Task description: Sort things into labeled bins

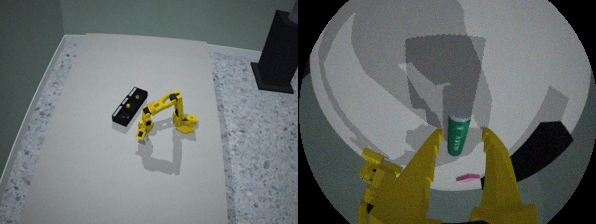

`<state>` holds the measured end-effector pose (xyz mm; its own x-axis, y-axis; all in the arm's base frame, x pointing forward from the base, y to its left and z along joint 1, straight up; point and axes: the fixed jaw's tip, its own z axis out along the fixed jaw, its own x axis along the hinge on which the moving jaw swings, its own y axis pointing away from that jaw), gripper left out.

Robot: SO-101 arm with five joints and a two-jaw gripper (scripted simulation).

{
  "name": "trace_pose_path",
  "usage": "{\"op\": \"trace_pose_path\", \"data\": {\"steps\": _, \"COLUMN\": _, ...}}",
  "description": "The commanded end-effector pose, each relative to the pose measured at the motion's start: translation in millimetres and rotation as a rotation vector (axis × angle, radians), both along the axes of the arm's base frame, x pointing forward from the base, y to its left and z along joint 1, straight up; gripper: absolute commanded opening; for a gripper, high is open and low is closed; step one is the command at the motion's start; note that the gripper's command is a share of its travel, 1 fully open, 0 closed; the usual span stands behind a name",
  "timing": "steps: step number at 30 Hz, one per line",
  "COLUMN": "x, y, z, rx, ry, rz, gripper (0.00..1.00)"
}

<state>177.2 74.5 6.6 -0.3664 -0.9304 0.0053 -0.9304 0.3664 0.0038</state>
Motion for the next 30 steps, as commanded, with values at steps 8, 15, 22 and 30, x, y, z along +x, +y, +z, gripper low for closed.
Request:
{"op": "trace_pose_path", "data": {"steps": 8, "x": 1.9, "y": 3.0, "z": 2.0, "rx": 0.009, "ry": -0.019, "rz": 0.019, "gripper": 0.2}}
{"op": "trace_pose_path", "data": {"steps": 15, "x": 1.9, "y": 3.0, "z": 2.0, "rx": 0.009, "ry": -0.019, "rz": 0.019, "gripper": 0.15}}
{"op": "trace_pose_path", "data": {"steps": 22, "x": 1.9, "y": 3.0, "z": 2.0, "rx": 0.009, "ry": -0.019, "rz": 0.019, "gripper": 0.1}}
{"op": "trace_pose_path", "data": {"steps": 30, "x": 1.9, "y": 3.0, "z": 2.0, "rx": 0.009, "ry": -0.019, "rz": 0.019, "gripper": 0.04}}
